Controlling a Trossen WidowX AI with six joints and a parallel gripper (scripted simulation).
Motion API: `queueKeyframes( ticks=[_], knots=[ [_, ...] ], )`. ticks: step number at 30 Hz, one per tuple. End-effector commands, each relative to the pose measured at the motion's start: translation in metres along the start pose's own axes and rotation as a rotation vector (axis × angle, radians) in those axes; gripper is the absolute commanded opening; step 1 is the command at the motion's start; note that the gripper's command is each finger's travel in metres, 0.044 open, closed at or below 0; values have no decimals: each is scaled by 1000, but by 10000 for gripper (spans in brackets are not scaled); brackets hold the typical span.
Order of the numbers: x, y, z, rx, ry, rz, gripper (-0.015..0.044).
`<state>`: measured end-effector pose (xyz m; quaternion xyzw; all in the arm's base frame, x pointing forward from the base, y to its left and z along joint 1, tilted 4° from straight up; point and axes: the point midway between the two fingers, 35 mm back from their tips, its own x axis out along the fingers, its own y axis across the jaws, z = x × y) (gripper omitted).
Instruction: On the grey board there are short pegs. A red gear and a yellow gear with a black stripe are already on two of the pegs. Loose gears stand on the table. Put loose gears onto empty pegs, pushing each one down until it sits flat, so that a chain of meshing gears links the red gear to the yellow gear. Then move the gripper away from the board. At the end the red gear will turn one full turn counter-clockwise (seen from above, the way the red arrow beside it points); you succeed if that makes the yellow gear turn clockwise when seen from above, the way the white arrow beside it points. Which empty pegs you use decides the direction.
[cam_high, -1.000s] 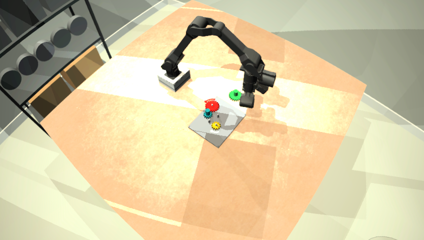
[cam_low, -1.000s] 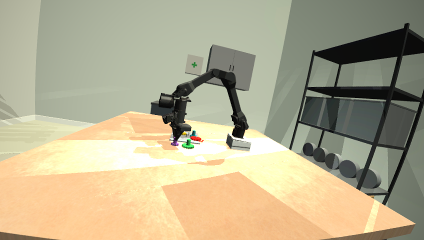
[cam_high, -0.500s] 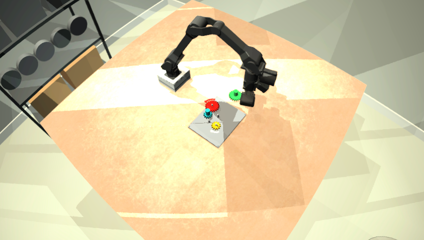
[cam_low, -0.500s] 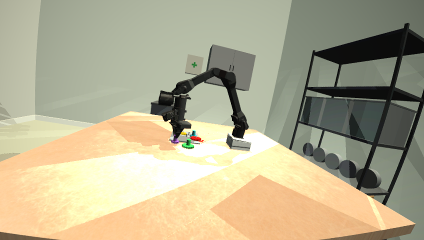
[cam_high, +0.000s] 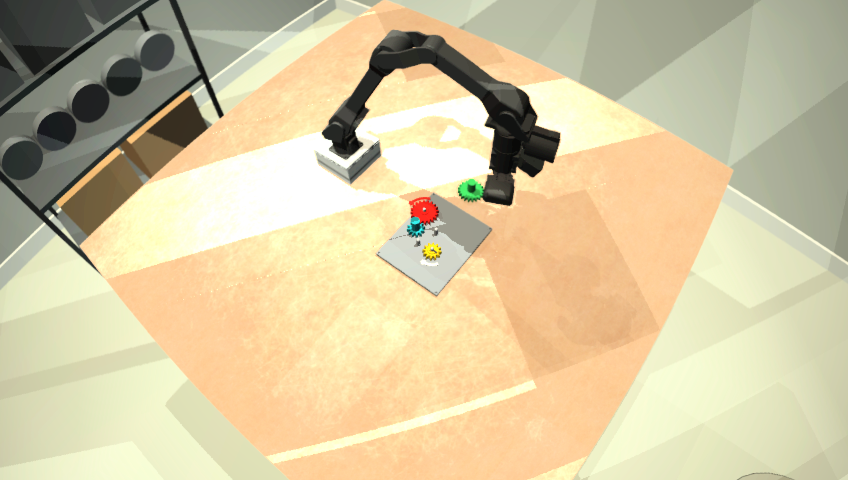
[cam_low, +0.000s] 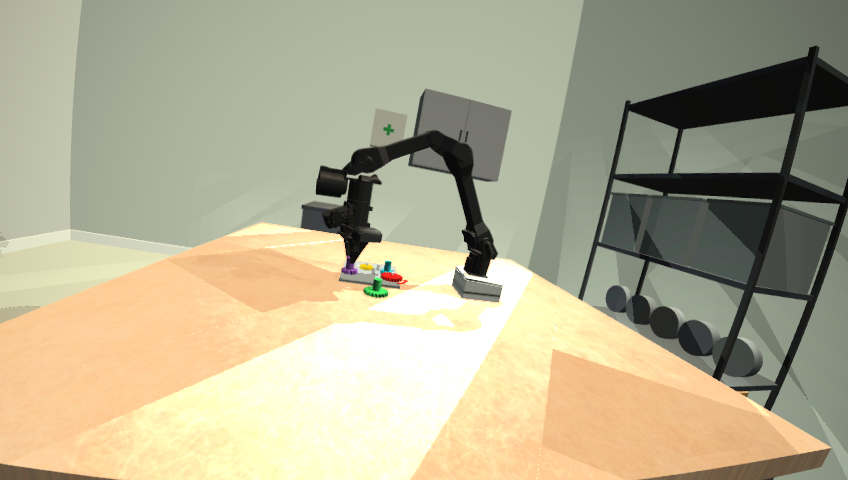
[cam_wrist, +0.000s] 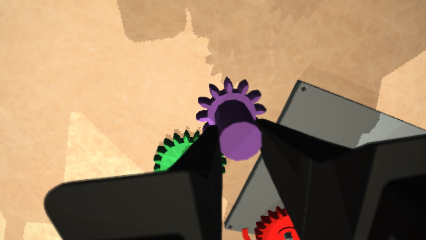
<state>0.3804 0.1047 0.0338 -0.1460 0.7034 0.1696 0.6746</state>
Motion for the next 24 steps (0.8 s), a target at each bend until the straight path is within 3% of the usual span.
queueKeyframes(
  ticks=[1,24],
  knots=[
    [-12,-1,3,-4,-12,-1,0],
    [-66,-2,1,-4,-12,-1,0]
  ],
)
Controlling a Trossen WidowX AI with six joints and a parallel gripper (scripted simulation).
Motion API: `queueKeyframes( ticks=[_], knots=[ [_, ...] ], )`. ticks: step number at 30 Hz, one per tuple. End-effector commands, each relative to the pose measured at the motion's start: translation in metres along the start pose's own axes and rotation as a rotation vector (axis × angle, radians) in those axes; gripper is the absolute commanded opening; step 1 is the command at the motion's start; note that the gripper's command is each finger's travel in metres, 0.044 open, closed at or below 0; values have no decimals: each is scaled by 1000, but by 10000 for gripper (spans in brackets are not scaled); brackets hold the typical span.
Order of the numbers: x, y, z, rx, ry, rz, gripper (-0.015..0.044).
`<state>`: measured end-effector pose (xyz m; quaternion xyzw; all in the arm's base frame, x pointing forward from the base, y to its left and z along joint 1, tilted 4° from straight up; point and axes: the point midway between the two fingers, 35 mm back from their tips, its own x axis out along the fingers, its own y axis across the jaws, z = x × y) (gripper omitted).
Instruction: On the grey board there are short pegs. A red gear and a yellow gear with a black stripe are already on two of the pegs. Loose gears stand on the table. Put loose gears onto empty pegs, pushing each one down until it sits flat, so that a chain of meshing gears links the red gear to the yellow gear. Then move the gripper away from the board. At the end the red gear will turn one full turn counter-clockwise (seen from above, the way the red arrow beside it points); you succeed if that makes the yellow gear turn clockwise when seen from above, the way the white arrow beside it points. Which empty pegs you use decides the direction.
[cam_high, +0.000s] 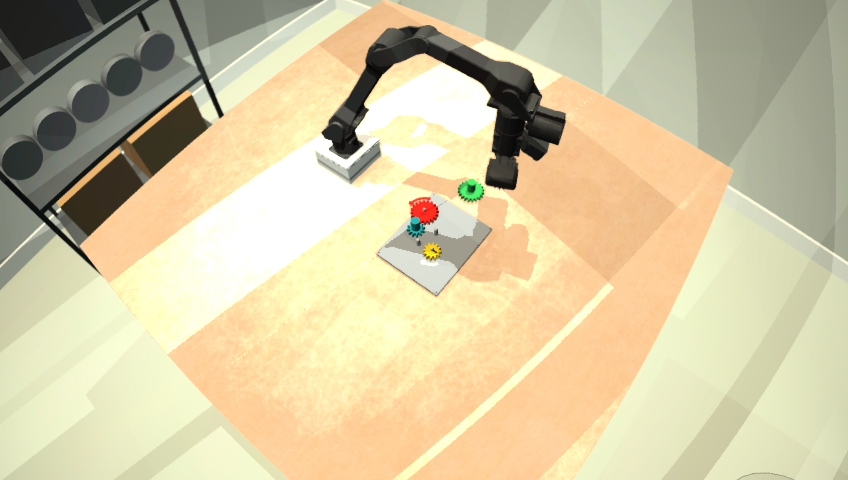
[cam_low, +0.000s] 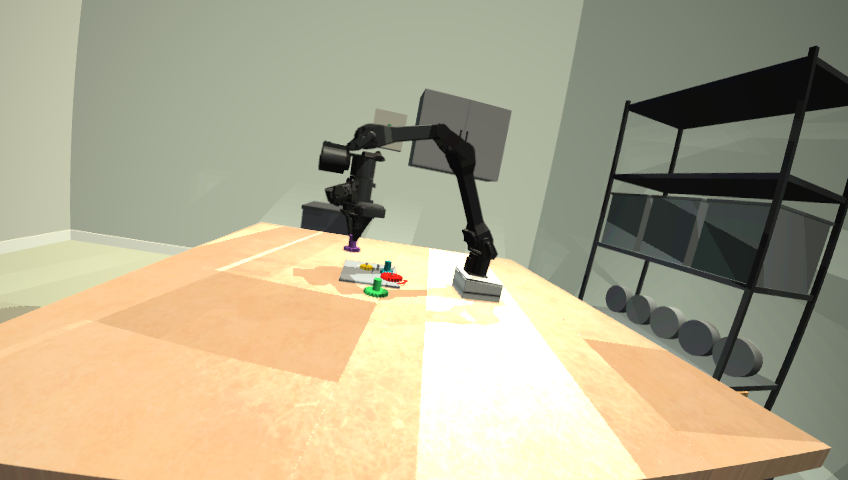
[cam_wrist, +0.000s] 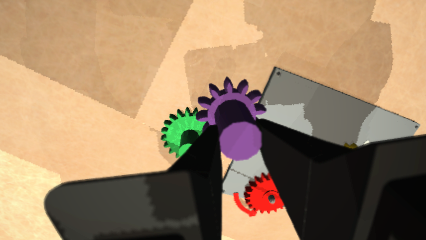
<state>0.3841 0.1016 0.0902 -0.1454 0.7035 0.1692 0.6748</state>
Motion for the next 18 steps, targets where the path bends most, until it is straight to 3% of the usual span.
queueKeyframes(
  ticks=[1,18],
  knots=[
    [-12,0,1,-6,-12,-1,0],
    [-40,-3,-6,-6,-11,-2,0]
  ],
)
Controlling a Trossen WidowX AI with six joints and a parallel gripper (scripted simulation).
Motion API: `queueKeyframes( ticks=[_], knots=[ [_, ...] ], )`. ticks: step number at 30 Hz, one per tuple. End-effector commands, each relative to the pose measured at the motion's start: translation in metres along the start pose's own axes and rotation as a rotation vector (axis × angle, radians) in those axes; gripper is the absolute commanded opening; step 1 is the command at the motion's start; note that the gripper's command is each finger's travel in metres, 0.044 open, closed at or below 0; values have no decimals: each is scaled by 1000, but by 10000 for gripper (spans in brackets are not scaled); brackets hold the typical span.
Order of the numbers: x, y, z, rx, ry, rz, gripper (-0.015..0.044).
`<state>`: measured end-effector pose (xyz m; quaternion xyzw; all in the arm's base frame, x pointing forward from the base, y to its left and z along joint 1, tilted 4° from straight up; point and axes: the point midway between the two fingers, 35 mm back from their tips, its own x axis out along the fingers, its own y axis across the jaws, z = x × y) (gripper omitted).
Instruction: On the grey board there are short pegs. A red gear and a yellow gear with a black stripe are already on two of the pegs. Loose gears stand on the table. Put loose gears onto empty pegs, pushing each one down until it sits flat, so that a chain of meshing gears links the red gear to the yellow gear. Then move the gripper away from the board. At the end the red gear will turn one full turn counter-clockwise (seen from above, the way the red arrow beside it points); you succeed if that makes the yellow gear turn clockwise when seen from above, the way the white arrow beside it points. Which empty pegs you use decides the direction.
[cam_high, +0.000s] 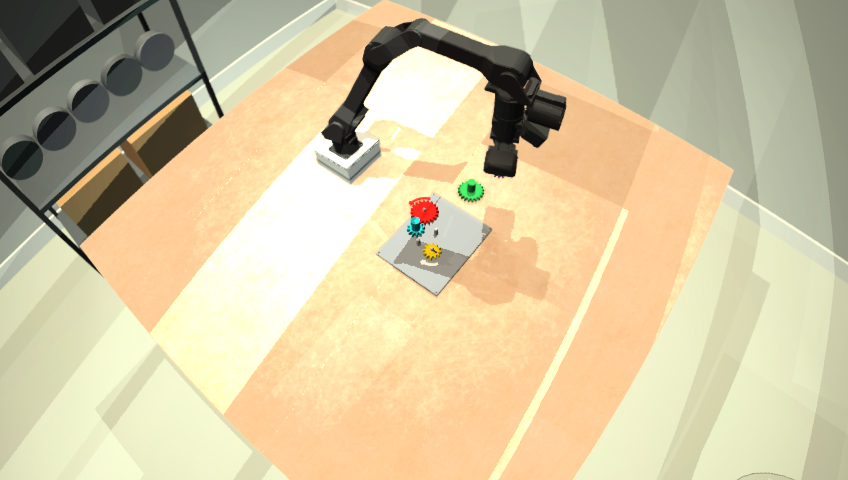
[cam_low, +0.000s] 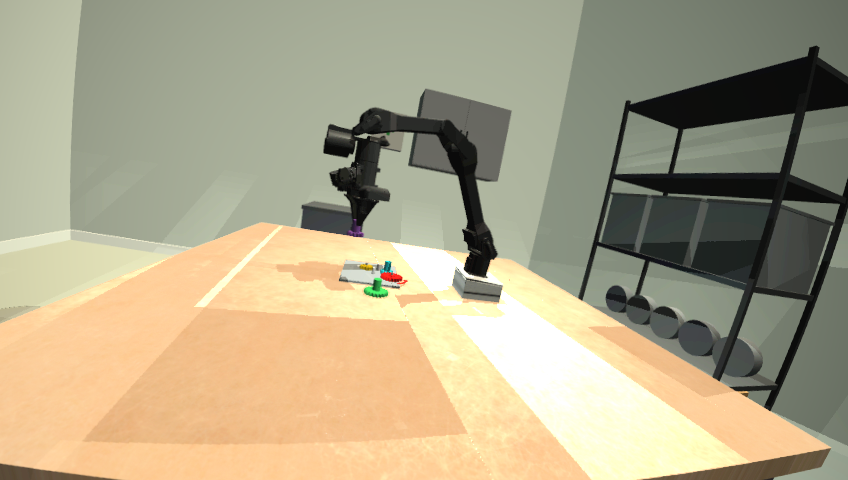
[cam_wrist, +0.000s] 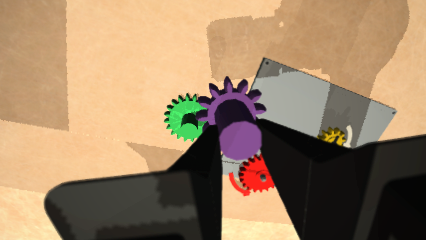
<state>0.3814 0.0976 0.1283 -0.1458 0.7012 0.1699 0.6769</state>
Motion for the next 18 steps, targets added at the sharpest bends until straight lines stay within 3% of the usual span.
queueKeyframes(
  ticks=[1,18],
  knots=[
    [-1,-5,-2,-4,-5,-1,0],
    [13,-38,-21,-6,-5,-5,0]
  ],
)
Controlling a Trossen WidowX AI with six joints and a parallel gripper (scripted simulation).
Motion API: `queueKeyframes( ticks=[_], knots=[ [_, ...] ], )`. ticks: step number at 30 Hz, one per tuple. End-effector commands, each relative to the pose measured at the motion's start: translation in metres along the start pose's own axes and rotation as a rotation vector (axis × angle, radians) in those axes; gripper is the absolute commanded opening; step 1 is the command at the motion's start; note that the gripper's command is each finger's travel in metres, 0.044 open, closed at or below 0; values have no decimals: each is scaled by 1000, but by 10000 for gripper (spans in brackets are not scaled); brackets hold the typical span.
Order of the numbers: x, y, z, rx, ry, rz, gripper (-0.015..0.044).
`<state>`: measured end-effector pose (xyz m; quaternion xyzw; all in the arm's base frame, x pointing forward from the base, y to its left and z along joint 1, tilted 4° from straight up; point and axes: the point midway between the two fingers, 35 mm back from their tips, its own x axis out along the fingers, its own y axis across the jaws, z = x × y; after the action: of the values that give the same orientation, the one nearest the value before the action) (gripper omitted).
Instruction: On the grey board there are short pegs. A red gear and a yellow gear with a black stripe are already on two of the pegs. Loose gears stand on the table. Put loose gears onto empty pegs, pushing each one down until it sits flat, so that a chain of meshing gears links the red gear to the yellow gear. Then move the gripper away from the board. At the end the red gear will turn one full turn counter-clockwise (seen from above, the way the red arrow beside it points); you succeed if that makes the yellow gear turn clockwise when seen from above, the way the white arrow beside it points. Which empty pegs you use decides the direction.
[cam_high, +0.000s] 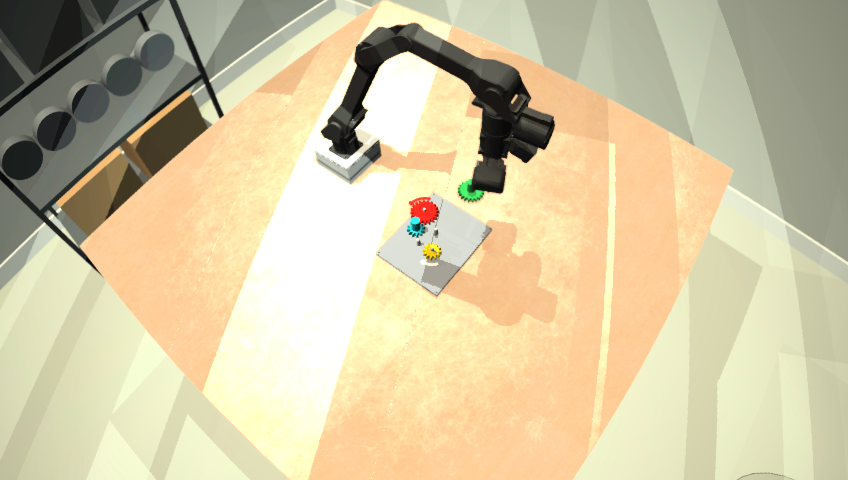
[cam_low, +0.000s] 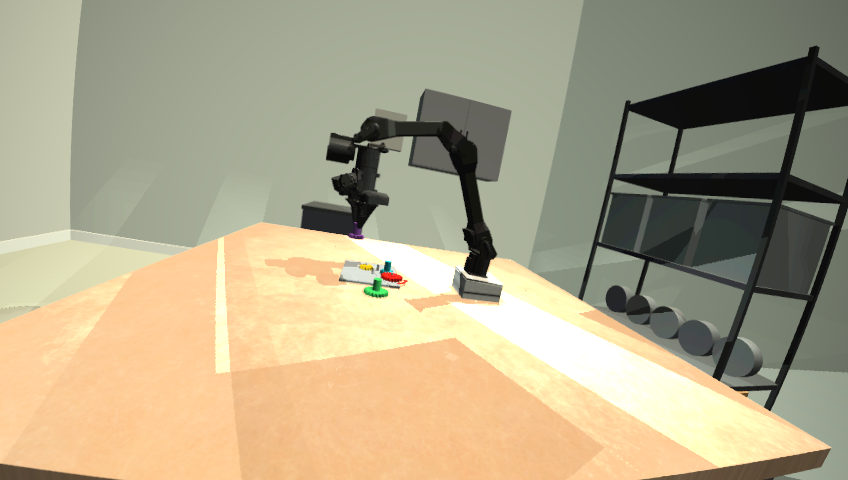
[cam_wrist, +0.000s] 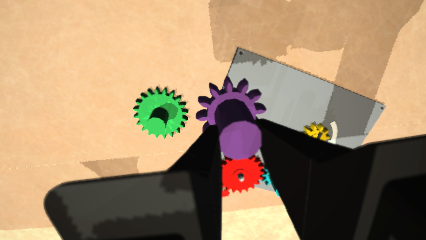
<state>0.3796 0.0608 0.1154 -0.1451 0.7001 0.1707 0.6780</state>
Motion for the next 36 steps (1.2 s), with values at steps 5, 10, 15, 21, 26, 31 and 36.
queueKeyframes(
  ticks=[5,10,15,21,26,31,36],
  knots=[
    [5,-14,-10,-7,-1,-8,0],
    [10,-23,-17,-7,-1,-8,0],
    [14,-32,-25,-6,0,-9,0],
    [20,-41,-34,-6,0,-10,0],
    [24,-49,-42,-6,1,-10,0],
    [29,-56,-51,-5,2,-11,0],
    [33,-63,-60,-5,2,-11,0]
  ],
)
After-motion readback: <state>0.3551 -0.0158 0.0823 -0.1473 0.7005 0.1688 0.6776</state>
